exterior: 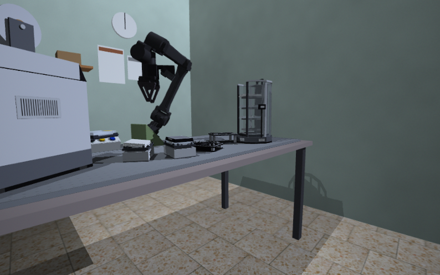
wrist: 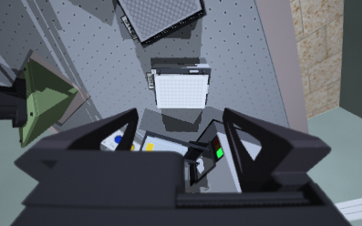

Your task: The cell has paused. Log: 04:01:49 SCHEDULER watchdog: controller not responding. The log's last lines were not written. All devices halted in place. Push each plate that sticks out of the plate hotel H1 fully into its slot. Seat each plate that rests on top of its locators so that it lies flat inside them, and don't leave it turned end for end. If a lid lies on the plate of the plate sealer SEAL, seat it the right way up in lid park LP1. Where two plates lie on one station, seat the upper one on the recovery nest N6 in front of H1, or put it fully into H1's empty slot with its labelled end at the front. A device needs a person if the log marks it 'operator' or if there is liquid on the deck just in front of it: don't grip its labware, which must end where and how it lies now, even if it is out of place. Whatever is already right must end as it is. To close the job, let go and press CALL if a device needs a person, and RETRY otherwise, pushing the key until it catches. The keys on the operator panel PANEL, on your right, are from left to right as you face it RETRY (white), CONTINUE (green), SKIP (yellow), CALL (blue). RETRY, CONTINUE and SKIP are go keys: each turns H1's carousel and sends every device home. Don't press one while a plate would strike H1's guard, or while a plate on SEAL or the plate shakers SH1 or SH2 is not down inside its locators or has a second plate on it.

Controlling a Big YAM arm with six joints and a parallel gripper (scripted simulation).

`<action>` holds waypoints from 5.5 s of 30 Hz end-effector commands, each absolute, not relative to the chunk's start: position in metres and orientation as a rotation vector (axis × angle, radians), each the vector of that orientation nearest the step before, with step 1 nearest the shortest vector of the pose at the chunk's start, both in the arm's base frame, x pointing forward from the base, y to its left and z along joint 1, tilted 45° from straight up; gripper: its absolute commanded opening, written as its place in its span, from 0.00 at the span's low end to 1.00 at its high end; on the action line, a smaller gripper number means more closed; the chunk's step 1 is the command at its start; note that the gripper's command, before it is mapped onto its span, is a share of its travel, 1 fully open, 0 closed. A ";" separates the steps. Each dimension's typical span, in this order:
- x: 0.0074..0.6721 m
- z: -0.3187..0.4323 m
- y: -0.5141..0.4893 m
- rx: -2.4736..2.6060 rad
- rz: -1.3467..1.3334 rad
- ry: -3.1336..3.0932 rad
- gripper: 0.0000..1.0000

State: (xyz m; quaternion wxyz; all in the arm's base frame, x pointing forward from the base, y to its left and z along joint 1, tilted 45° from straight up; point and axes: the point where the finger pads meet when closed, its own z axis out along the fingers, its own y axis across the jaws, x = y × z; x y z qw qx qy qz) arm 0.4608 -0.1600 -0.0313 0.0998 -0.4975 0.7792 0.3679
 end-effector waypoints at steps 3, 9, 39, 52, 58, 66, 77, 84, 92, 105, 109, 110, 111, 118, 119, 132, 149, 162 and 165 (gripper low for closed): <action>0.469 -0.012 -0.147 -1.386 1.091 2.395 1.00; 0.472 0.000 -0.132 -1.167 1.132 2.577 1.00; 0.483 0.056 -0.067 -0.247 1.219 3.064 1.00; 0.488 0.078 -0.039 -0.245 1.225 3.066 1.00; 0.494 0.095 -0.026 -0.251 1.214 3.058 1.00; 0.494 0.080 -0.026 -0.446 1.226 2.997 1.00; 0.494 0.081 -0.026 -0.770 1.204 2.840 1.00; 0.494 0.081 -0.026 -0.921 1.189 2.751 1.00; 0.494 0.081 -0.026 -1.148 1.157 2.595 1.00; 0.494 0.081 -0.026 -1.429 1.101 2.358 1.00; 0.494 0.081 -0.026 -1.522 1.077 2.266 1.00; 0.494 0.081 -0.026 -1.544 1.070 2.242 1.00; 0.494 0.081 -0.026 -1.566 1.064 2.219 1.00; 0.494 0.081 -0.026 -1.673 1.031 2.098 1.00; 0.494 0.081 -0.026 -1.693 1.024 2.074 1.00; 0.494 0.081 -0.026 -1.863 0.957 1.847 1.00; 0.494 0.081 -0.026 -1.863 0.958 1.847 1.00; 0.494 0.081 -0.026 -1.863 0.958 1.848 1.00; 0.494 0.081 -0.026 -1.863 0.958 1.848 1.00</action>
